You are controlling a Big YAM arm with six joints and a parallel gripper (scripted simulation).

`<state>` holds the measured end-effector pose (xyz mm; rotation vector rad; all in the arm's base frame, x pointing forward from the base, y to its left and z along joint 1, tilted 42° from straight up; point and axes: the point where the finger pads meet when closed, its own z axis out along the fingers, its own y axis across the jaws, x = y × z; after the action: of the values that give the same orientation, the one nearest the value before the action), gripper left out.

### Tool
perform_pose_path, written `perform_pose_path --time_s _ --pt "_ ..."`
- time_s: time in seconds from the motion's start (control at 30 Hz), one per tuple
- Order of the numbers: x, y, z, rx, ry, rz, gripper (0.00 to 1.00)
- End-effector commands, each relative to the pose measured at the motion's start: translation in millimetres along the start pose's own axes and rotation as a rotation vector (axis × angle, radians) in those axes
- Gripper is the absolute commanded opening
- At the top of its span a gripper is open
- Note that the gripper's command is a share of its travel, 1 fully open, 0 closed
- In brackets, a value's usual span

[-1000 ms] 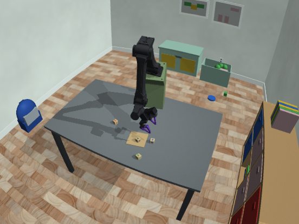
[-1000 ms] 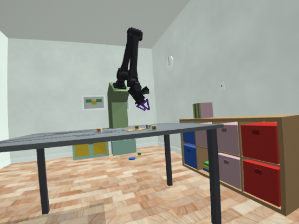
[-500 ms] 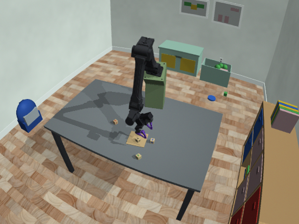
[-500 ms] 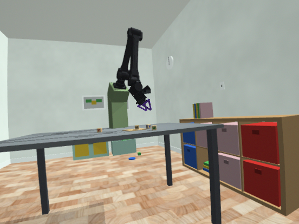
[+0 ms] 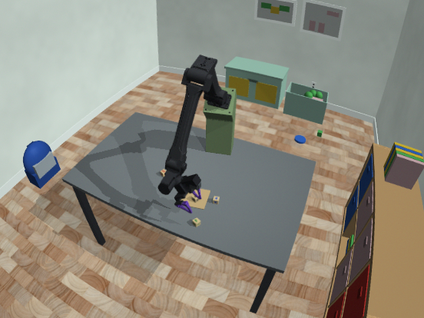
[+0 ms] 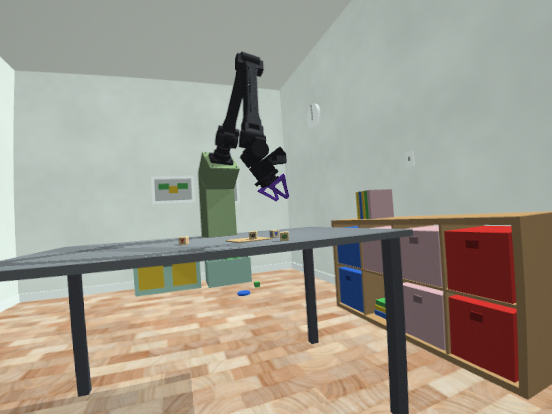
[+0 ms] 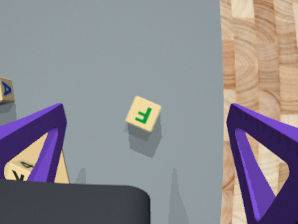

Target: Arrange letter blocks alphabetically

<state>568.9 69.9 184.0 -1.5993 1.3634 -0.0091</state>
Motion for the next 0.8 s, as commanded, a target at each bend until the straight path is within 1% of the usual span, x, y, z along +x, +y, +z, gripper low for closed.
perform_pose_path --time_s 0.0,0.03,0.07,0.1,0.13,0.2,0.77 --pt "4.9 11.2 5.0 -0.025 0.000 0.004 1.00" --pt "4.9 11.2 5.0 -0.025 0.000 0.004 1.00" --pt "-2.9 -12.7 -4.7 0.025 0.000 -0.040 1.00" --pt "-6.7 -16.7 -7.9 0.034 -0.002 -0.049 1.00" --pt "-7.6 -17.5 -8.8 0.036 -0.002 -0.051 1.00" --pt "-5.8 -12.1 -7.4 0.022 -0.001 -0.036 1.00" --pt "-5.7 -12.1 -7.4 0.022 -0.001 -0.035 1.00"
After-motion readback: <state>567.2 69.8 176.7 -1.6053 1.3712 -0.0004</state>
